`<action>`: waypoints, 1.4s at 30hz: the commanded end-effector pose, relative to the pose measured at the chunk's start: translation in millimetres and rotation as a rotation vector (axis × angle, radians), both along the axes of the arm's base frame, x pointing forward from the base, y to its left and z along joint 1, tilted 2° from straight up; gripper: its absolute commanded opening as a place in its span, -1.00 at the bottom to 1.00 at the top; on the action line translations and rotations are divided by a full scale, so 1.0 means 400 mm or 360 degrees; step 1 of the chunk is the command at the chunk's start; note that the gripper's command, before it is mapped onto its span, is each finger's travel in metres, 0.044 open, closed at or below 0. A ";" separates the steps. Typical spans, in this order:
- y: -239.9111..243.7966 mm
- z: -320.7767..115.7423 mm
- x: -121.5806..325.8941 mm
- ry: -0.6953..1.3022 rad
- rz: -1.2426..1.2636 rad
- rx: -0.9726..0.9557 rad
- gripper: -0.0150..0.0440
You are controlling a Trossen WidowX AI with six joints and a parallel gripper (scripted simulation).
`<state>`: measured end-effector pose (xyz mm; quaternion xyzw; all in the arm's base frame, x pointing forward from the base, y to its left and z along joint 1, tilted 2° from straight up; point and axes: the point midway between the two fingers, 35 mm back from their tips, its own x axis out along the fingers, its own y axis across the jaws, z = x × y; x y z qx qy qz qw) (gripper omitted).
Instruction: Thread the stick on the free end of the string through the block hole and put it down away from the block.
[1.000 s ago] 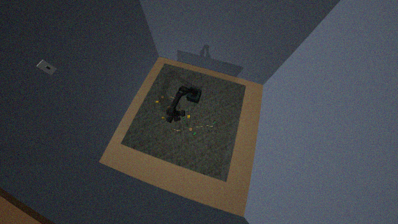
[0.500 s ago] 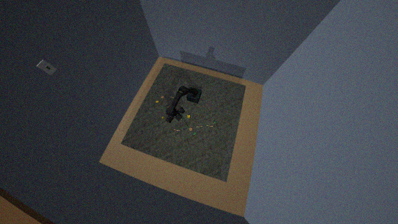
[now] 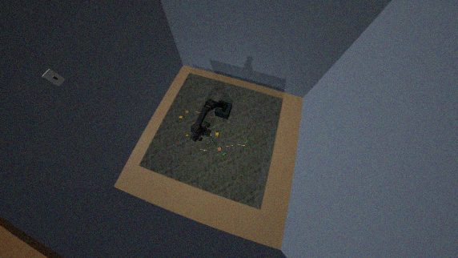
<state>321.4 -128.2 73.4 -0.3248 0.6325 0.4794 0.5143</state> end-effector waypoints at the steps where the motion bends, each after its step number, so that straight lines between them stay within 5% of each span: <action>1: 0.000 0.000 0.000 -0.0020 0.0233 0.0074 -0.49; 36: -0.005 0.001 0.006 -0.0218 0.2070 0.0595 -0.49; 42: -0.005 0.001 0.007 -0.0228 0.2149 0.0617 -0.49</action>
